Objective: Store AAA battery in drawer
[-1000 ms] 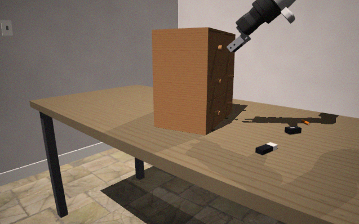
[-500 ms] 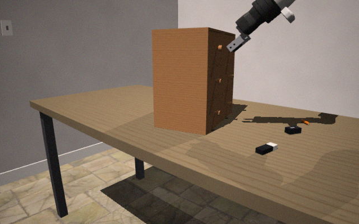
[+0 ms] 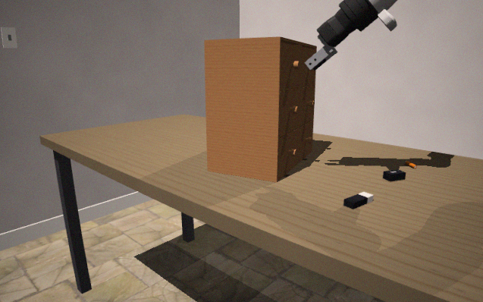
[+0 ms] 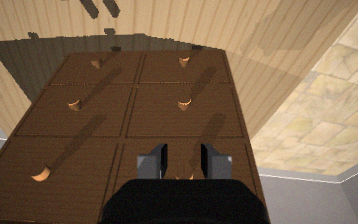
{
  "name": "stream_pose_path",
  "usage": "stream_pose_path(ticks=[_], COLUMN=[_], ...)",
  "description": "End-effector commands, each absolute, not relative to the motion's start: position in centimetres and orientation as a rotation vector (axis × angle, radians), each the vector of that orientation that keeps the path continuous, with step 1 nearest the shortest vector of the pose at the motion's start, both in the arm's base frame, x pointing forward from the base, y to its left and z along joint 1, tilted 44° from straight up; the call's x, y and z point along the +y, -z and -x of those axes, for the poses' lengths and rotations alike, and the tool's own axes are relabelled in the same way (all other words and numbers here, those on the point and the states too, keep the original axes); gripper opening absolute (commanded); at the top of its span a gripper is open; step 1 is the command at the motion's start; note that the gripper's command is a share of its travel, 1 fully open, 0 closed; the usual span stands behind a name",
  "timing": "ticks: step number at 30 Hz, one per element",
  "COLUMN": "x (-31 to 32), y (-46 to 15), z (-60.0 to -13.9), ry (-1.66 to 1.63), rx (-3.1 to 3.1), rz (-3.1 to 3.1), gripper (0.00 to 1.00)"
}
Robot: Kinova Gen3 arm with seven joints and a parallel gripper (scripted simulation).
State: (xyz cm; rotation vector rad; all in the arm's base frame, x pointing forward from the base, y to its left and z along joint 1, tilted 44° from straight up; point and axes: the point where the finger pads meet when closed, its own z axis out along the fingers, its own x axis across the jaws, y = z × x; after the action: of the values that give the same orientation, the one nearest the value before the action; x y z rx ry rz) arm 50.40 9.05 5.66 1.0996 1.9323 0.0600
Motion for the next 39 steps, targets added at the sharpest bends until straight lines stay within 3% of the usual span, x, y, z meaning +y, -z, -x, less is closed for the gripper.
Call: stream_pose_path(ticks=[1,39], x=[9.1,9.5], y=[-5.7,-5.1], z=[-50.4,-53.7], ry=[-0.063,-0.062], rx=[1.932,1.932], rz=[-1.099,-1.099], gripper=[0.67,0.67])
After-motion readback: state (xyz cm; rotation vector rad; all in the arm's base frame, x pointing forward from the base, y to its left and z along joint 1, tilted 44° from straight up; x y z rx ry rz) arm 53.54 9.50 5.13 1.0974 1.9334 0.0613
